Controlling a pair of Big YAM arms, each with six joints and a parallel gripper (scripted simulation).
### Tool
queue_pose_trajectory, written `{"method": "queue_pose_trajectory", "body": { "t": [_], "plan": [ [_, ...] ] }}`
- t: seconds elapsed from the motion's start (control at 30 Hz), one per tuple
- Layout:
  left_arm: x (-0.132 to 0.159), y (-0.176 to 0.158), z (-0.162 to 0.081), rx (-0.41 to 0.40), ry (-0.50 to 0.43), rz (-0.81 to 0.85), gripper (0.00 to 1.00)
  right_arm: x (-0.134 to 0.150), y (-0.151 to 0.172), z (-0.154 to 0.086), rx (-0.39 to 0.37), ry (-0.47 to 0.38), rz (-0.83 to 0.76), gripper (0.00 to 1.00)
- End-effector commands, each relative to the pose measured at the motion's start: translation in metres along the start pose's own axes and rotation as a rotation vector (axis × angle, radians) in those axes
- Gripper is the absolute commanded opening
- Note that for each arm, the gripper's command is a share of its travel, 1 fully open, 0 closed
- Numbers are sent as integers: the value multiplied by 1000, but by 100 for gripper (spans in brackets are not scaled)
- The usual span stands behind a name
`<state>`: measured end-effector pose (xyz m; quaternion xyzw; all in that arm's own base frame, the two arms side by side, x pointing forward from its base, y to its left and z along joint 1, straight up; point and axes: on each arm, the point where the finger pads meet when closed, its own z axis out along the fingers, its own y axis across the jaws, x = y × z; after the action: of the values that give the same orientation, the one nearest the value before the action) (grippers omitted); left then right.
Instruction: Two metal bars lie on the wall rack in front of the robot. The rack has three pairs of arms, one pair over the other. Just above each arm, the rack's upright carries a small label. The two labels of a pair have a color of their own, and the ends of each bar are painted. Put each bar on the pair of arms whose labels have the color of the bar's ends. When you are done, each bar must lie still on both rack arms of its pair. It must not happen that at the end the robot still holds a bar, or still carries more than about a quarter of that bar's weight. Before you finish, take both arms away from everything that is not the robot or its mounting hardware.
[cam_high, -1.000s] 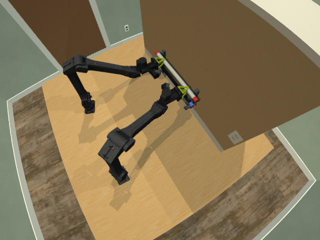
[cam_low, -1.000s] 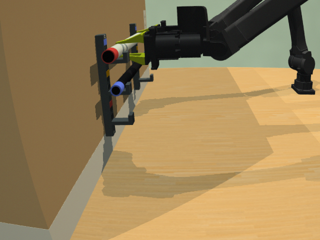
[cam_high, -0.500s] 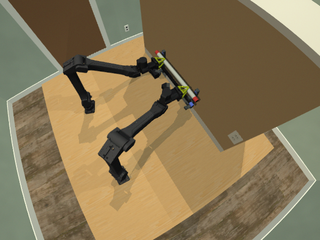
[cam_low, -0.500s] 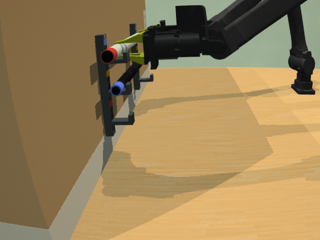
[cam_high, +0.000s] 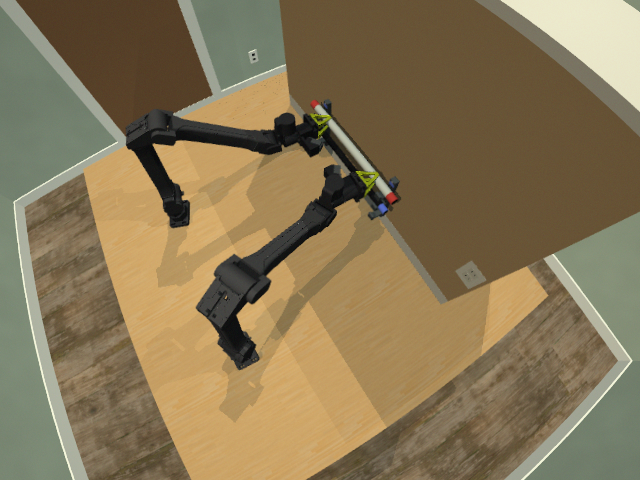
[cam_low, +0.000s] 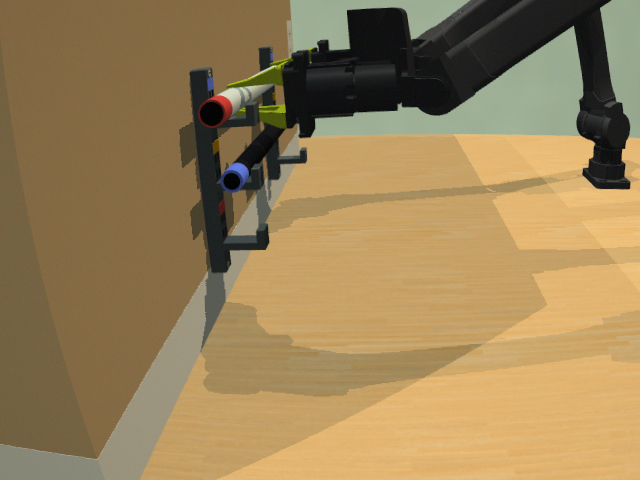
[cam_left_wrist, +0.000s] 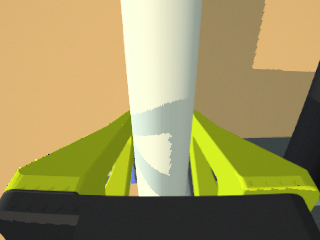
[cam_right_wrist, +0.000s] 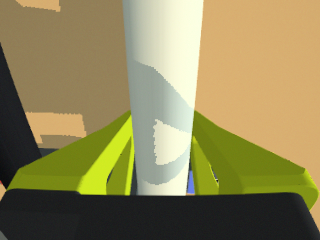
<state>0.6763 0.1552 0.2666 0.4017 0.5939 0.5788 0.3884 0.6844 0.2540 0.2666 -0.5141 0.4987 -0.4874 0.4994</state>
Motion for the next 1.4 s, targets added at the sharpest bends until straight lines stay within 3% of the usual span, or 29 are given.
{"method": "queue_pose_trajectory", "body": {
  "t": [0.0,1.37],
  "plan": [
    [7,37,12,-49,11,-11,0,1,-53,11,77,5,42,0],
    [7,78,4,-49,11,-11,0,2,-89,4,77,5,42,0]
  ]
}}
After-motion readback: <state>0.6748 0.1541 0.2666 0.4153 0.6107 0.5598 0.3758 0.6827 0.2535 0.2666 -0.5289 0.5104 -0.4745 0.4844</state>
